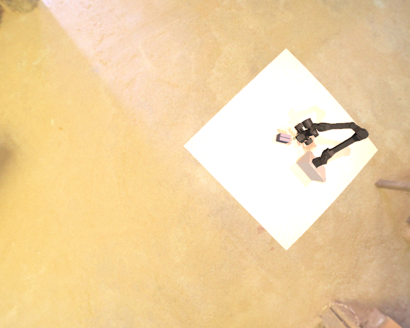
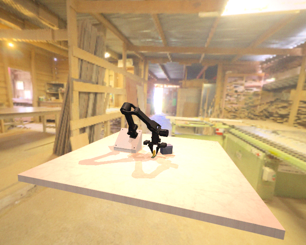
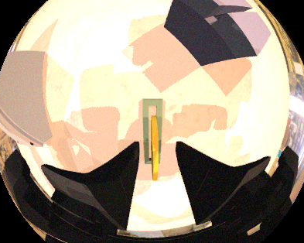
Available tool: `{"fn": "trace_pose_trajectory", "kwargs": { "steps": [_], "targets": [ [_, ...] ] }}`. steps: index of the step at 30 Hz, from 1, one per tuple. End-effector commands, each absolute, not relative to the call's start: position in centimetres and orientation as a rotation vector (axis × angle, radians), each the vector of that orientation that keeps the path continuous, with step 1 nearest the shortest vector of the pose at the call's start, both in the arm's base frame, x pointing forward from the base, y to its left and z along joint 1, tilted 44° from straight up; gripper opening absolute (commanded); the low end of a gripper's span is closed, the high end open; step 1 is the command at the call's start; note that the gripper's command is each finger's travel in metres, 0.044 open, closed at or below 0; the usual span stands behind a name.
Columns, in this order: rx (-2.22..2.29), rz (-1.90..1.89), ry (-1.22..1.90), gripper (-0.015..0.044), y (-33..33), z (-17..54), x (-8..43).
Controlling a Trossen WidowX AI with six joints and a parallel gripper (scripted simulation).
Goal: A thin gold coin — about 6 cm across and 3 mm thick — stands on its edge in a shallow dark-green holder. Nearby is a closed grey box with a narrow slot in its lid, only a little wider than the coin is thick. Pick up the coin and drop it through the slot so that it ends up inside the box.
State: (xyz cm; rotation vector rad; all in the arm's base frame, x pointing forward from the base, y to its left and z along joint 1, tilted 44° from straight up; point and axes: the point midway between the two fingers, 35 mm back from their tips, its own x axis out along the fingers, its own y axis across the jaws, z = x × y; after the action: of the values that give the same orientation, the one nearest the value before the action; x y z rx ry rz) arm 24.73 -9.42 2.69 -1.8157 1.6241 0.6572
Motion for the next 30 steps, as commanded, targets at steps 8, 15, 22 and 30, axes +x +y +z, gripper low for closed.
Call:
{"fn": "trace_pose_trajectory", "kwargs": {
  "steps": [8, 15, 22, 30],
  "targets": [
    [-1.816, 0.673, 1.636, 0.0108, -10.4, 1.6, 24.5],
    [-1.816, 0.673, 1.636, 0.0000, -10.4, 1.6, 24.5],
    [-1.816, 0.674, 1.636, 0.0000, -10.3, 1.6, 24.5],
    [-1.812, 0.679, 1.631, 0.0000, -9.0, 2.7, 24.6]
  ]
}}
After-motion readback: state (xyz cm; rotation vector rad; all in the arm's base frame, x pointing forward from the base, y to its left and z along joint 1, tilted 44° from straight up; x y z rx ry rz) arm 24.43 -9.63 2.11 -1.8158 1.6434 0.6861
